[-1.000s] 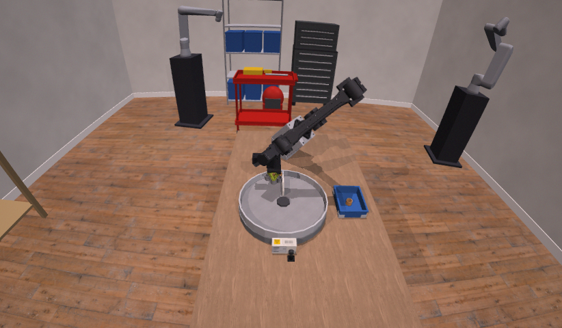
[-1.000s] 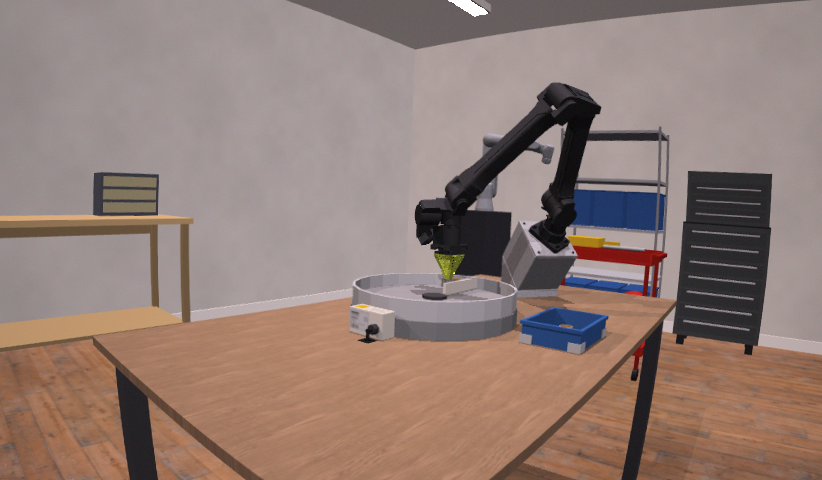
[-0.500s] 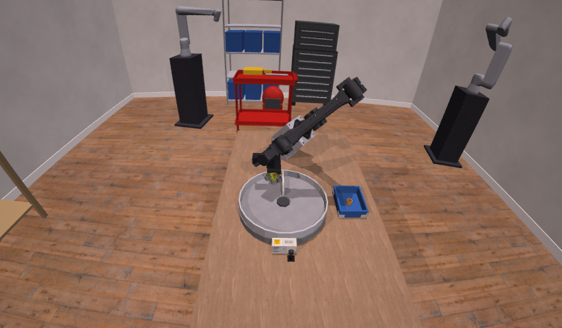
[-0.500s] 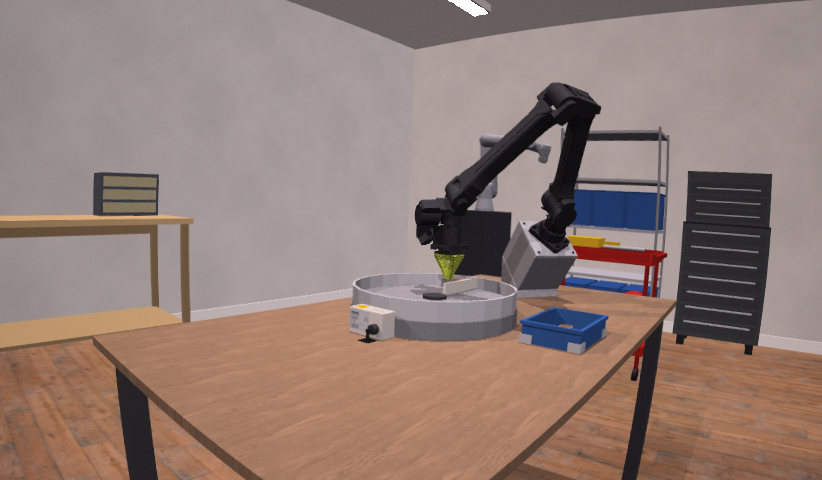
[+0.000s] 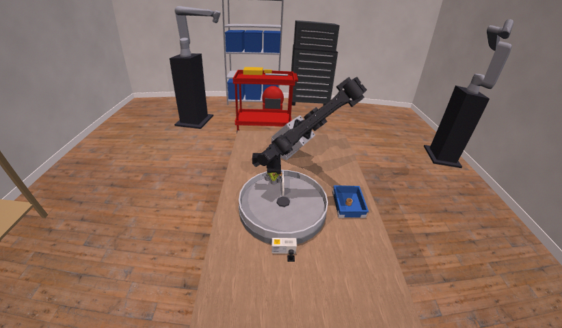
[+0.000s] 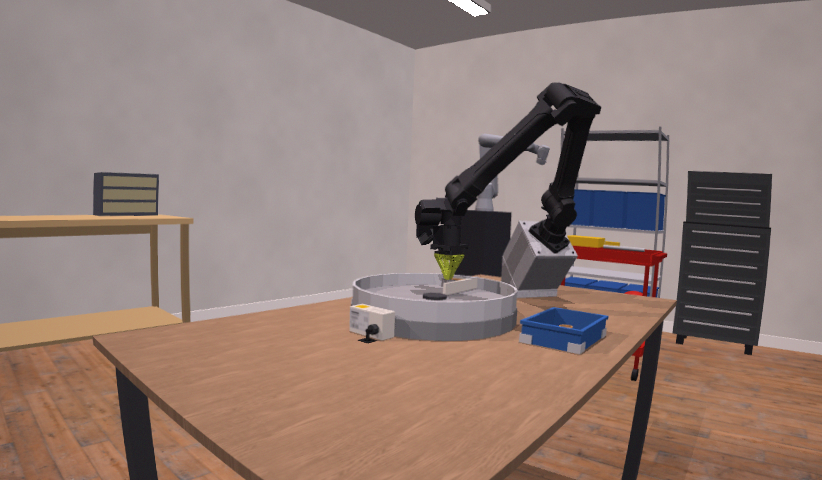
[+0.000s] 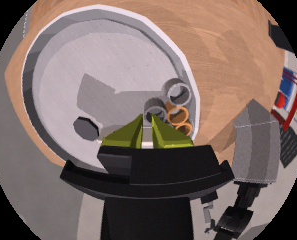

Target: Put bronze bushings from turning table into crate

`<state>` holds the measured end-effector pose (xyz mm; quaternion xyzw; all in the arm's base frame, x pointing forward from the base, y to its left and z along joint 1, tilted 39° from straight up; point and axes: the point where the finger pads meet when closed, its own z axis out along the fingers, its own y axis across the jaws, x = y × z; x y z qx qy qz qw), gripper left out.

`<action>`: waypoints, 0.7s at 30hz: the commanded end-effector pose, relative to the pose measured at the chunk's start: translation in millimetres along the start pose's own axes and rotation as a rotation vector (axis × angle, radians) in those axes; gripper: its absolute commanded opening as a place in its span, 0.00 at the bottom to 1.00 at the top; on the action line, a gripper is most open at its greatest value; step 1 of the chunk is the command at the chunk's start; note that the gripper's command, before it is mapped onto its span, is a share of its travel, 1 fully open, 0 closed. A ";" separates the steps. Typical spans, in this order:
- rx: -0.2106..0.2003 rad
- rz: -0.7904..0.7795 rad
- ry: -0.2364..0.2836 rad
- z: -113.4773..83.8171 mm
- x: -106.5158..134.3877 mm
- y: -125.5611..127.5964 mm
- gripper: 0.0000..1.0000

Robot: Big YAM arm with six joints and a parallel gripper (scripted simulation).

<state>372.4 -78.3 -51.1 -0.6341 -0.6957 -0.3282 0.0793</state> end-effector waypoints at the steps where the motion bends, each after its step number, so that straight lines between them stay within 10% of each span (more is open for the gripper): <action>1: -0.034 -0.036 -0.022 -7.5 1.1 20.4 0.12; 21: -0.029 -0.004 -0.019 2.3 -6.6 11.6 0.12</action>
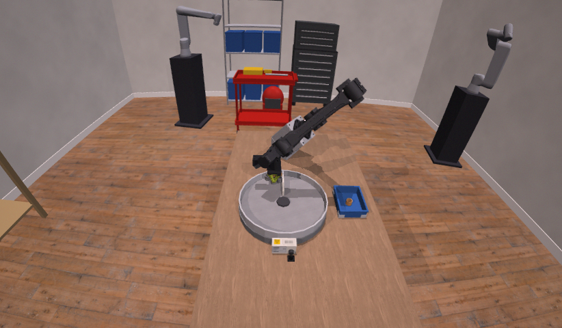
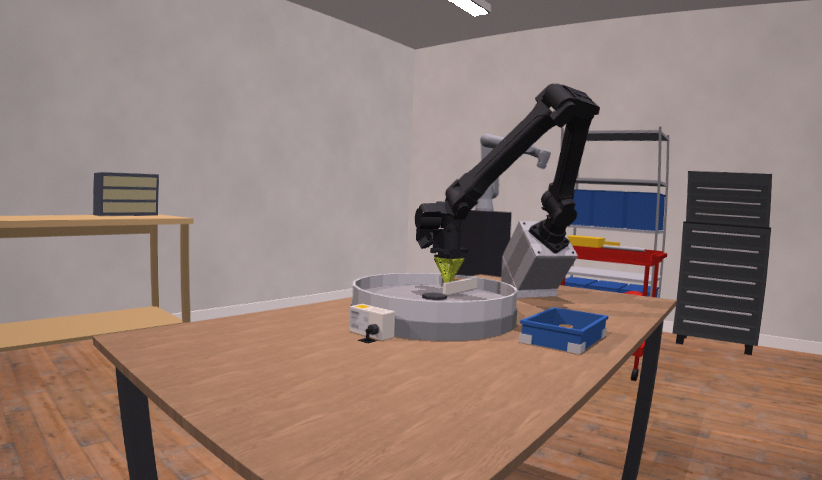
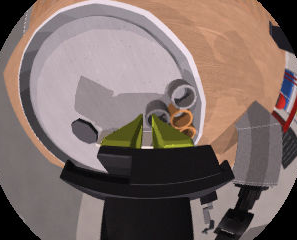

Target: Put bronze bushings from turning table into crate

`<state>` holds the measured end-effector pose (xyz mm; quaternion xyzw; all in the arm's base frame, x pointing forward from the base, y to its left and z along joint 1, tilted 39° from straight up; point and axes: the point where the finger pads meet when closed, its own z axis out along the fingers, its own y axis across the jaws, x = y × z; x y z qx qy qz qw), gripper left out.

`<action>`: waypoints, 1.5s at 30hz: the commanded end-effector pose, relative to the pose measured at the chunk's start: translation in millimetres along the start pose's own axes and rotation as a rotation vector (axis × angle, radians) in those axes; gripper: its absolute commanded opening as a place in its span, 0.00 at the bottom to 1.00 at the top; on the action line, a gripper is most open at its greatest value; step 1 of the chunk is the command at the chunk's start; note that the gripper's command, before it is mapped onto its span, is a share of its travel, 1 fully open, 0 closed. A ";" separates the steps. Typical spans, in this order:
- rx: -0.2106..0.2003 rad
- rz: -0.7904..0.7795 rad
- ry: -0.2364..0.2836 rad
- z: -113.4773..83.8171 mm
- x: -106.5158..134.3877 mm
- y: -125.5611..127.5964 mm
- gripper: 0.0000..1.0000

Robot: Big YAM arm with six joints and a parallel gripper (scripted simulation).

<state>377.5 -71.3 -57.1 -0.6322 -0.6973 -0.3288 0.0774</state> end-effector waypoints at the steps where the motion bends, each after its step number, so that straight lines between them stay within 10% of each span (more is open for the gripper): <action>1: -0.027 0.002 -0.019 -7.8 -8.4 9.1 0.12; 45: -0.022 0.007 -0.014 -7.6 -7.2 7.5 0.00</action>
